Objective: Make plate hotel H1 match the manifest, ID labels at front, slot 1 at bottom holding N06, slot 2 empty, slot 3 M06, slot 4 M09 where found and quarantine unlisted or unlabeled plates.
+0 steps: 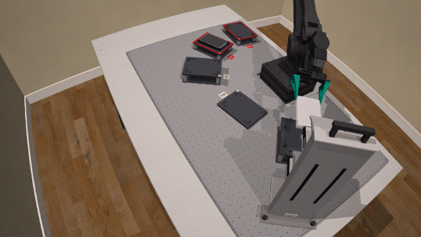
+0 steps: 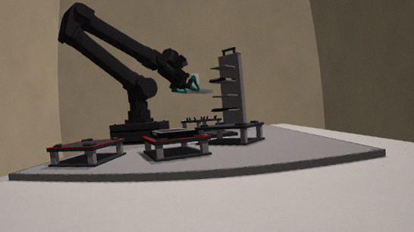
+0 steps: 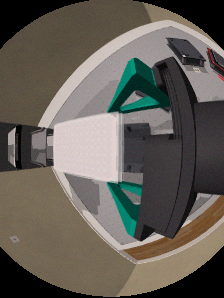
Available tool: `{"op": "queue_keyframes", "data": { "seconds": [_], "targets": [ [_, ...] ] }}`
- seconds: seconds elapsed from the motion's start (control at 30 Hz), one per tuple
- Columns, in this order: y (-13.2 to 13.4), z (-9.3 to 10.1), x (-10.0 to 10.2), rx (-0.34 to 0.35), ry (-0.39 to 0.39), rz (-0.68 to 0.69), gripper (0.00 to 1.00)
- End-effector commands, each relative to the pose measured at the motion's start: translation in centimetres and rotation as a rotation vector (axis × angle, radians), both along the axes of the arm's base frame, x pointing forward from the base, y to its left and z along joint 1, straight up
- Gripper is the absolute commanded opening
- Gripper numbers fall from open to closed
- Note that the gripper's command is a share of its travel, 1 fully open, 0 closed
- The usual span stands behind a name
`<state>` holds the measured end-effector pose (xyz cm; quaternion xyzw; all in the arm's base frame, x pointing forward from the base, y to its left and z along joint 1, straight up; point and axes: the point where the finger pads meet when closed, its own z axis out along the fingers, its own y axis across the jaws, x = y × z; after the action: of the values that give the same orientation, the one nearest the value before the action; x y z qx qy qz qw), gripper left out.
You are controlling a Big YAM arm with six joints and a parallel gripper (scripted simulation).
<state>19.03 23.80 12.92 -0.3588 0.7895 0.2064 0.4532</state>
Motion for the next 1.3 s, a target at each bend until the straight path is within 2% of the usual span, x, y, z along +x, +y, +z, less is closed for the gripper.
{"op": "queue_keyframes", "data": {
  "seconds": [0.0, 0.07, 0.13, 0.2, 0.23, 0.37, 0.43, 0.53, 0.63, 0.7, 0.9, 1.0, 1.07, 1.17, 1.27],
  "targets": [
    [0.6, 0.9, 0.2, 0.035, -0.015, 0.000, 0.86],
    [1.0, 1.8, 0.4, 0.048, -0.024, 0.000, 0.86],
    [0.7, 0.8, 0.2, 0.036, -0.015, 0.000, 0.86],
    [0.7, 0.8, 0.2, 0.036, -0.015, 0.000, 0.86],
    [1.1, 2.3, 0.5, 0.059, -0.032, 0.000, 0.86],
    [0.6, 0.4, 0.2, 0.033, -0.014, 0.000, 0.86],
    [1.0, 1.4, 0.5, 0.049, -0.025, 0.000, 0.86],
    [0.6, 0.1, 0.2, 0.033, -0.014, 0.000, 0.86],
    [1.0, 1.1, 0.5, 0.050, -0.025, 0.000, 0.86],
    [0.7, 0.3, 0.3, 0.039, -0.018, 0.000, 0.86],
    [0.9, 0.4, 0.4, 0.043, -0.021, 0.000, 0.86],
    [0.7, -0.3, 0.2, 0.036, -0.015, 0.000, 0.86],
    [0.9, 0.2, 0.4, 0.045, -0.022, 0.000, 0.86],
    [0.6, -0.7, 0.1, 0.033, -0.013, 0.000, 0.86],
    [1.0, 0.0, 0.4, 0.046, -0.023, 0.001, 0.86]
  ]
}}
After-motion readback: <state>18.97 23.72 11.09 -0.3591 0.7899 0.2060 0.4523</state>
